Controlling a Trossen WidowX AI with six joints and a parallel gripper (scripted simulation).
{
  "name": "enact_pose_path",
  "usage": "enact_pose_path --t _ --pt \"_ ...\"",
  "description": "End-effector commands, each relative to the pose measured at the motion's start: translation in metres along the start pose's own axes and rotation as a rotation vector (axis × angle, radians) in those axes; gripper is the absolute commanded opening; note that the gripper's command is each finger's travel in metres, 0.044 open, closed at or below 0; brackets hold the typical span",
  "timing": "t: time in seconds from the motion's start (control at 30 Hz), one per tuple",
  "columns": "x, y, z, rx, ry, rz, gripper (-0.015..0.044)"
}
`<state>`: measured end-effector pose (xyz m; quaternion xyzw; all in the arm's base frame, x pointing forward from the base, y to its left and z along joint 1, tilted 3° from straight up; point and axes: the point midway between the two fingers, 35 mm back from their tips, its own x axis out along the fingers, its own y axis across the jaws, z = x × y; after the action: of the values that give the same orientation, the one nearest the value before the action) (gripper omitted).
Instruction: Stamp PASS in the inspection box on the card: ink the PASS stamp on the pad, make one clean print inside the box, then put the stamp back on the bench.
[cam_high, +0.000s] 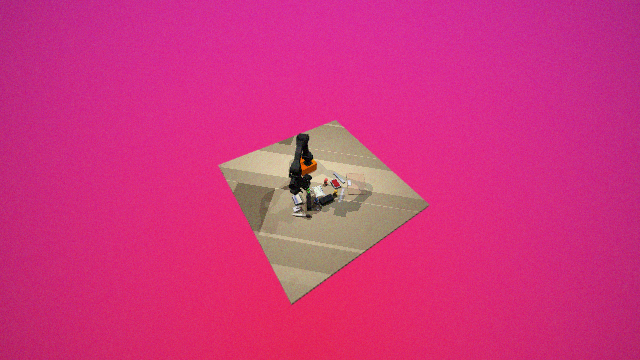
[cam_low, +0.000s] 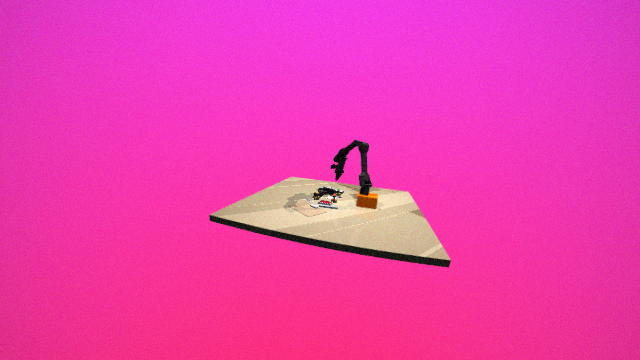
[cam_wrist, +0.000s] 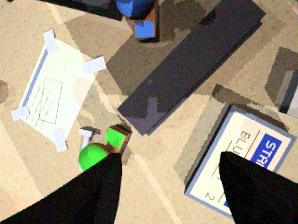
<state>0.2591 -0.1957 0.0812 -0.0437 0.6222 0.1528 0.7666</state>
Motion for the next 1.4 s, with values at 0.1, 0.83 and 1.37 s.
enact_pose_path --t 0.1,0.83,1.37 --pt "0.034 0.069 -0.017 0.253 0.211 -0.216 0.0211" --pt "0.047 0.066 -0.023 0.253 0.212 -0.217 0.0211" --pt "0.072 0.06 -0.028 0.253 0.212 -0.217 0.0211"
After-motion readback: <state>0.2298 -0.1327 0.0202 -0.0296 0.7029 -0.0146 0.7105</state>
